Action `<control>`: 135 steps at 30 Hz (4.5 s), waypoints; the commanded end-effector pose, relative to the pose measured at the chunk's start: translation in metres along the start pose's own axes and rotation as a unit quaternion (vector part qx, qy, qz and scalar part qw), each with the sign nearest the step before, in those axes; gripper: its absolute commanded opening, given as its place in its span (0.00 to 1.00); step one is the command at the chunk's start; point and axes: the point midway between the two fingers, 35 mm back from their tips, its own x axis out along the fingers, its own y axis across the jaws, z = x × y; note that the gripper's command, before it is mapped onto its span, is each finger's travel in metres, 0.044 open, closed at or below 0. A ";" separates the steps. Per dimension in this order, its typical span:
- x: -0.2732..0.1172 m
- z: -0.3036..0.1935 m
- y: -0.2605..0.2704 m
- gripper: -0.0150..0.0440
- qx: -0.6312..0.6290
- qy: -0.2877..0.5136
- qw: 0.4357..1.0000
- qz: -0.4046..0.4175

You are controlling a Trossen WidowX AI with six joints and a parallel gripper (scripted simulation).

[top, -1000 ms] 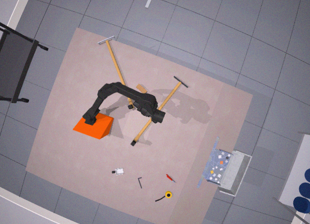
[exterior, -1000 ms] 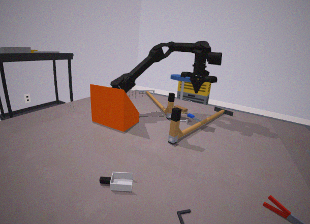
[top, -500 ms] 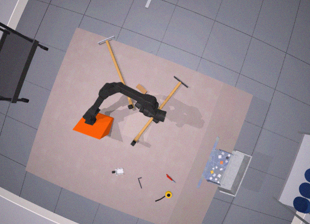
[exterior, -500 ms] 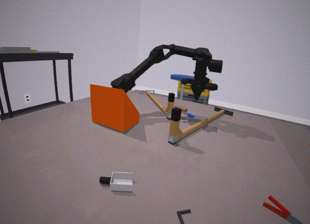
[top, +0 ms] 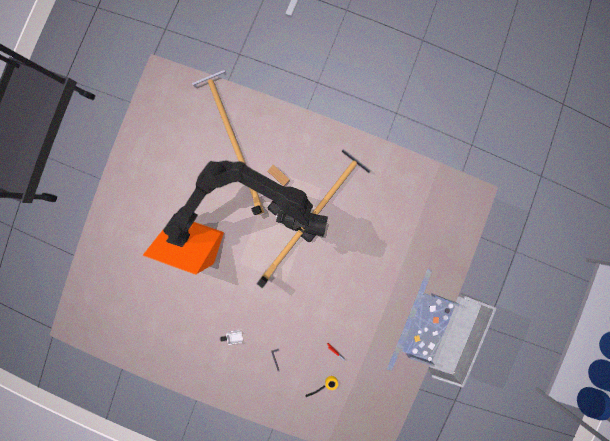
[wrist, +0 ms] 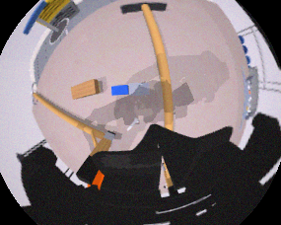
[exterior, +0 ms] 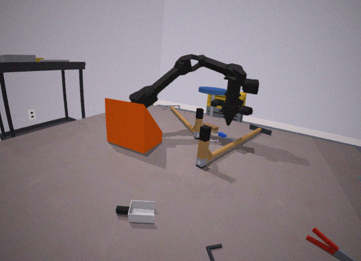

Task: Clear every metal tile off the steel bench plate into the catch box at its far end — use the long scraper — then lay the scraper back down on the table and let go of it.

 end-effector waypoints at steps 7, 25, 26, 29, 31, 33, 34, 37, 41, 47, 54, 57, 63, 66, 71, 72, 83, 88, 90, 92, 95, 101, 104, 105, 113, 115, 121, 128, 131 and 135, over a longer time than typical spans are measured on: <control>0.023 0.001 0.002 0.25 -0.002 0.001 1.000 -0.001; 0.067 0.001 0.008 0.25 -0.007 -0.002 1.000 -0.001; 0.069 0.001 0.009 0.25 -0.008 -0.002 1.000 -0.001; 0.076 0.001 0.011 0.25 -0.008 -0.003 1.000 -0.001; 0.076 0.001 0.010 0.25 -0.008 -0.003 1.000 -0.001; 0.076 0.001 0.009 0.25 -0.009 -0.003 1.000 -0.001; 0.076 0.001 0.008 0.25 -0.009 -0.003 1.000 -0.001; 0.076 0.002 0.006 0.25 -0.009 -0.003 1.000 -0.001; 0.076 0.003 0.002 0.25 -0.009 -0.003 1.000 -0.001; 0.076 0.005 -0.004 0.25 -0.009 -0.003 1.000 -0.001; 0.075 0.006 -0.011 0.25 -0.009 -0.003 1.000 -0.001; 0.075 0.007 -0.014 0.25 -0.009 -0.003 1.000 -0.001; 0.075 0.008 -0.020 0.25 -0.009 -0.003 1.000 -0.001; 0.075 0.009 -0.023 0.25 -0.009 -0.003 1.000 -0.001; 0.075 0.009 -0.028 0.25 -0.009 -0.003 1.000 -0.002; 0.075 0.010 -0.029 0.25 -0.009 -0.003 1.000 -0.002; 0.075 0.011 -0.040 0.25 -0.010 -0.002 1.000 -0.002; 0.075 0.011 -0.045 0.25 -0.010 -0.002 1.000 -0.002; 0.075 0.011 -0.047 0.25 -0.010 -0.002 1.000 -0.002; 0.075 0.011 -0.049 0.25 -0.010 -0.002 1.000 -0.002; 0.075 0.012 -0.052 0.25 -0.010 -0.002 1.000 -0.002; 0.075 0.012 -0.058 0.25 -0.010 -0.002 1.000 -0.002; 0.076 0.012 -0.061 0.25 -0.010 -0.002 1.000 -0.002; 0.076 0.012 -0.062 0.25 -0.010 -0.002 1.000 -0.002; 0.076 0.011 -0.070 0.25 -0.010 -0.002 1.000 -0.002; 0.076 0.011 -0.072 0.25 -0.010 -0.002 1.000 -0.002; 0.076 0.011 -0.078 0.25 -0.011 -0.002 1.000 -0.002; 0.076 0.010 -0.085 0.25 -0.011 -0.002 1.000 -0.003; 0.077 0.009 -0.087 0.25 -0.011 -0.002 1.000 -0.003; 0.077 0.009 -0.091 0.25 -0.011 -0.002 1.000 -0.003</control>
